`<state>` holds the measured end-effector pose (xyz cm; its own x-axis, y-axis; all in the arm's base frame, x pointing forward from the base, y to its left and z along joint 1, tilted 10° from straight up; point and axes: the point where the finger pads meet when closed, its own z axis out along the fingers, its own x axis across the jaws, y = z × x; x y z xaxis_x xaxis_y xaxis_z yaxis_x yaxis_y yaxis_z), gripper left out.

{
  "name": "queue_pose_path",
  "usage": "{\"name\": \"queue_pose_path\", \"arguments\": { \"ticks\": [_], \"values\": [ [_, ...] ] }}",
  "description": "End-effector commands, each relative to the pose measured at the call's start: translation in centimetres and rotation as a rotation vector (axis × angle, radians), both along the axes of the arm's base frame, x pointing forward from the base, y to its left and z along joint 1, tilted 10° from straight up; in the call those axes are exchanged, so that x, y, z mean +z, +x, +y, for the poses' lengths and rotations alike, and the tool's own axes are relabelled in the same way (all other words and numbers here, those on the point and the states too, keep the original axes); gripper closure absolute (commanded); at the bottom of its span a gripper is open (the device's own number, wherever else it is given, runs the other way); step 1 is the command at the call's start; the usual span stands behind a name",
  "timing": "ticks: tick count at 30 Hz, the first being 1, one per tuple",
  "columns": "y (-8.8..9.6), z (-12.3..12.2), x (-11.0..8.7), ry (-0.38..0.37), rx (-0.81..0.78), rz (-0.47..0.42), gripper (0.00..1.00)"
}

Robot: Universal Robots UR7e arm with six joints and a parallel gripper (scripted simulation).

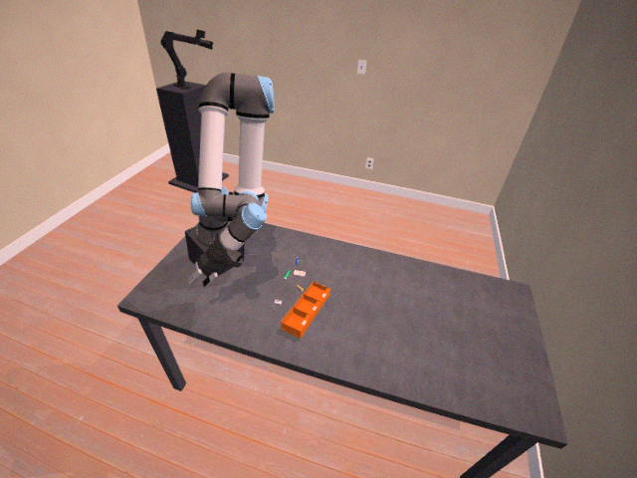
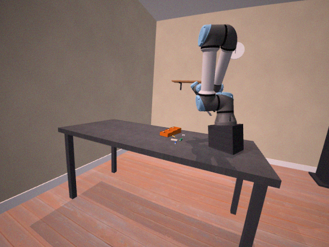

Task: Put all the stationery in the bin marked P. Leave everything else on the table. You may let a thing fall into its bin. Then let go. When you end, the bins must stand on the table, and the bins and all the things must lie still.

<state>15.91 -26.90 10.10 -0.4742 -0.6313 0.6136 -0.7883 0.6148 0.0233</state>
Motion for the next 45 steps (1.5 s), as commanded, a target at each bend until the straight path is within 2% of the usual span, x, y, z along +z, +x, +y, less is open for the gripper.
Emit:
{"name": "queue_pose_path", "arguments": {
  "ticks": [1,17,18,20,24,29,31,32,34,36,38,40,45],
  "values": [
    [0.0,0.0,0.0,-0.001,0.000,0.000,0.00],
    [0.0,0.0,0.0,-0.001,0.000,0.000,0.00],
    [0.4,0.7,0.0,-0.002,-0.046,-0.020,0.69],
    [2.0,1.1,-0.3,0.030,0.044,0.009,0.69],
    [2.2,1.1,-0.4,0.080,0.184,0.053,0.69],
    [4.3,2.5,-0.8,0.138,0.325,0.097,0.69],
    [4.3,2.5,-0.8,0.160,0.380,0.112,0.69],
    [5.0,3.0,-0.9,0.171,0.410,0.122,0.69],
    [5.0,3.0,-0.9,0.171,0.410,0.122,0.69],
    [6.3,4.0,-1.1,0.207,0.508,0.152,0.69],
    [6.3,4.0,-1.1,0.224,0.557,0.167,0.69],
    [7.2,4.8,-1.2,0.244,0.615,0.187,0.69],
    [8.1,5.7,-1.3,0.291,0.759,0.231,0.69]
  ]
}}
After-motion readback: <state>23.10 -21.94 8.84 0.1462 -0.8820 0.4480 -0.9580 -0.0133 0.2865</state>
